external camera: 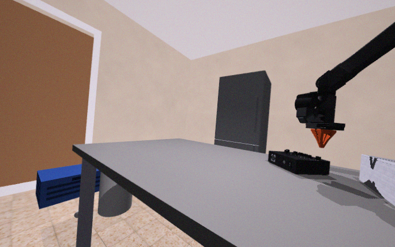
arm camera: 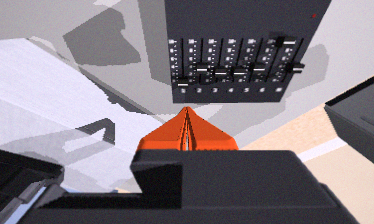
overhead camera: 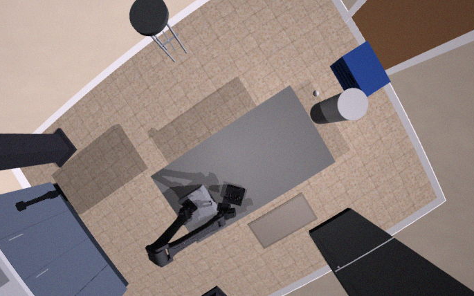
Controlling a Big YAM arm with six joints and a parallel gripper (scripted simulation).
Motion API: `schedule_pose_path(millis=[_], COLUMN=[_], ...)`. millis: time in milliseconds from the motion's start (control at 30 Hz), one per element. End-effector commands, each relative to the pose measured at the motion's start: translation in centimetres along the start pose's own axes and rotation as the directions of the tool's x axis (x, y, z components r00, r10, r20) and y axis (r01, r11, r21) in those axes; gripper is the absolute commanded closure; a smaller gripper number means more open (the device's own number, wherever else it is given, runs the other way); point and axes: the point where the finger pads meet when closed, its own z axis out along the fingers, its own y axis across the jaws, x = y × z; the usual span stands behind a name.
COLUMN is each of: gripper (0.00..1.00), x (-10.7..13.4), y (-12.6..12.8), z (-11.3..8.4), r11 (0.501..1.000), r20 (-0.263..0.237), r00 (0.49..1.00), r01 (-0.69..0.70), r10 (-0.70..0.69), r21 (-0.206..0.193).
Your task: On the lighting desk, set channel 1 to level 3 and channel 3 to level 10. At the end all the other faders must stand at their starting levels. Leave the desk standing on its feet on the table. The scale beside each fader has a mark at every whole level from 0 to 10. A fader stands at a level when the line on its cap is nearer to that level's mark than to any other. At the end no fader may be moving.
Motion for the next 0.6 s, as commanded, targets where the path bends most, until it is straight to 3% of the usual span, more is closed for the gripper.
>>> schedule_pose_path(millis=[0,567], gripper=[1.0,1.0], x=[0.08,0.35], y=[0.04,0.02], z=[0.35,1.19], r11=[1.0,1.0], r20=[0.006,0.004], r00=[1.0,1.0], r01=[0.005,0.0], r10=[-0.005,0.0], r21=[0.003,-0.003])
